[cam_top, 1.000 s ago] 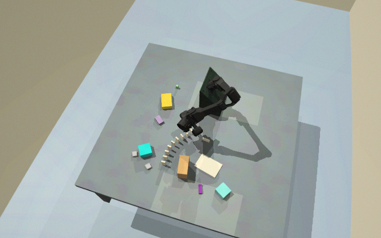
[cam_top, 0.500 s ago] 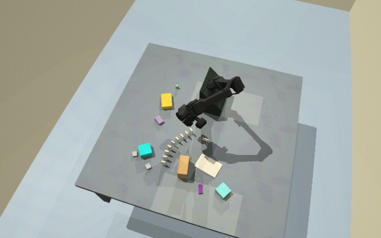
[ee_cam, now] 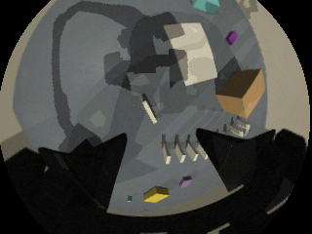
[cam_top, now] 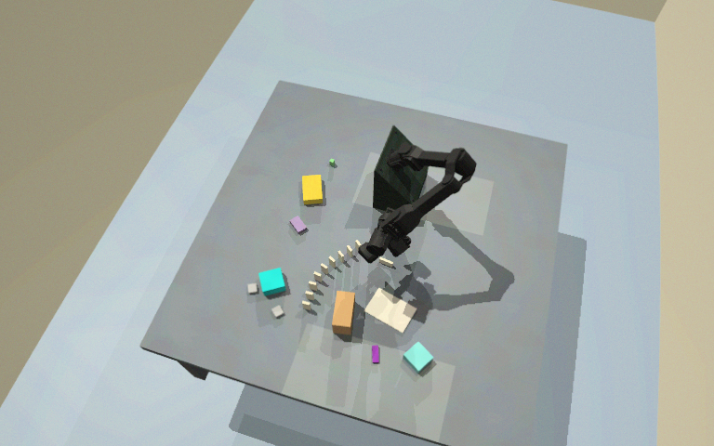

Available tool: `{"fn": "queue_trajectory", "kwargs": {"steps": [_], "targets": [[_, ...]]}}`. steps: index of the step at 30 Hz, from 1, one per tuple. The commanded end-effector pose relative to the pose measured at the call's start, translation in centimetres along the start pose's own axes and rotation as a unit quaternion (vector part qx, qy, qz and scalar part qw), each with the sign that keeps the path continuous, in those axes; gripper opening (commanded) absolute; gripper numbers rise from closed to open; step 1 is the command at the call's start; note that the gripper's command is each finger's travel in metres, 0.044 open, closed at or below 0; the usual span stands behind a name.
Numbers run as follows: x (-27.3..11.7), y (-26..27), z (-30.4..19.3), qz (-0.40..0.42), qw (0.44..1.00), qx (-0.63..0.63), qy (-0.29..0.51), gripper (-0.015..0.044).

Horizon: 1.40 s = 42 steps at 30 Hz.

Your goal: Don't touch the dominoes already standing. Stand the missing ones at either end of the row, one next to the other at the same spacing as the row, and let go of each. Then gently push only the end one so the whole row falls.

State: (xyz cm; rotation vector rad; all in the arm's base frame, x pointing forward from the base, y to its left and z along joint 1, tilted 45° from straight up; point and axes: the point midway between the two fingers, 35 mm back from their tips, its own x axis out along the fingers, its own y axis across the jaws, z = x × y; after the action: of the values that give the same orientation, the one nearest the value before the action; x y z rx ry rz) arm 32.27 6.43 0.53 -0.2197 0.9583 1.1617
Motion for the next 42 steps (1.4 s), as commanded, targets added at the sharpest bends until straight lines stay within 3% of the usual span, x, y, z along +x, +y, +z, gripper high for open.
{"fn": "queue_trajectory", "kwargs": {"steps": [1,9,17,37,42], "targets": [[1.4,2.0,2.5,0.007,0.977,-0.214,-0.016,0.044],[1.6,2.0,2.5,0.007,0.977,-0.214,-0.016,0.044],[7.8,2.2,2.7,0.008,0.977,-0.214,-0.017,0.044],[9.4,2.4,2.7,0.008,0.977,-0.213,-0.017,0.044],[9.4,2.4,2.7,0.008,0.977,-0.213,-0.017,0.0309]]}}
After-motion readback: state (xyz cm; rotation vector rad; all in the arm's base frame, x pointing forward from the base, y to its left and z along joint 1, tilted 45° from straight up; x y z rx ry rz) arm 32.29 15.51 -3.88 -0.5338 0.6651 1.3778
